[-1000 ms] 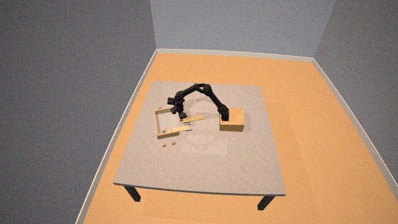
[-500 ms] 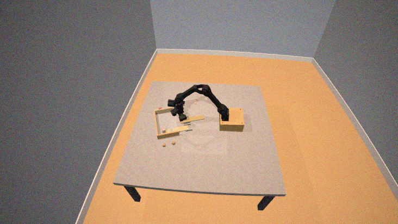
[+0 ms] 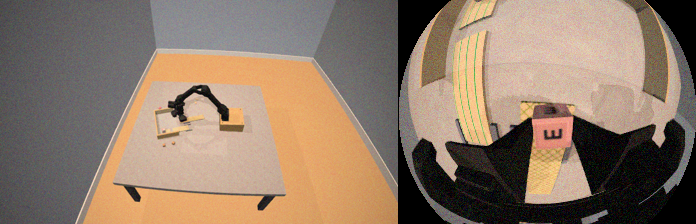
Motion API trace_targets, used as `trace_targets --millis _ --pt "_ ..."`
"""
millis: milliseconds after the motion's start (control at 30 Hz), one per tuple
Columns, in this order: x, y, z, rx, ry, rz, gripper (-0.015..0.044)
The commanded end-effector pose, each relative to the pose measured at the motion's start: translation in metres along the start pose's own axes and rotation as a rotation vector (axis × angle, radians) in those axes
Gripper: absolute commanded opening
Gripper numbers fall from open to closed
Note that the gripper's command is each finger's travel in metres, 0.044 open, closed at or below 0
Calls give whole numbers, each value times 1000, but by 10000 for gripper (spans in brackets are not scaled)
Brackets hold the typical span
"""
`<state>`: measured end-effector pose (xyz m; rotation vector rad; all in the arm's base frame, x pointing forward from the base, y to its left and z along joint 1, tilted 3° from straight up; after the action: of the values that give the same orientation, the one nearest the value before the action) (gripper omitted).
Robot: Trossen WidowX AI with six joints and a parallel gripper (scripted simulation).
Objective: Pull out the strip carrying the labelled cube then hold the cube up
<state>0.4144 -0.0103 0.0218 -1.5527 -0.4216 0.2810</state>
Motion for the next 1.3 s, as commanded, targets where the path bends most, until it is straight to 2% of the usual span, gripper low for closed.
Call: trace_targets --millis 0,133,267,800,1267 --pt "0 -1 0 0 0 -1 132" --pt "0 -1 0 0 0 -1 105" --pt "-2 -2 1 0 0 -1 0" --pt "-51 -41 27 -1 4 4 0" --pt "-87 -42 45 0 4 7 0"
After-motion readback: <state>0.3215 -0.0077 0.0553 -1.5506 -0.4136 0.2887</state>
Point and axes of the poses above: the point midway between the two fingers, 35 mm back from their tips, its own y axis out along the fingers, its own z axis across the jaws, x = y × z, the point moved 3 cm from there along -y, back along the fingers, and after that the axes turned 3 degrees about y, right-handed, at the moved point
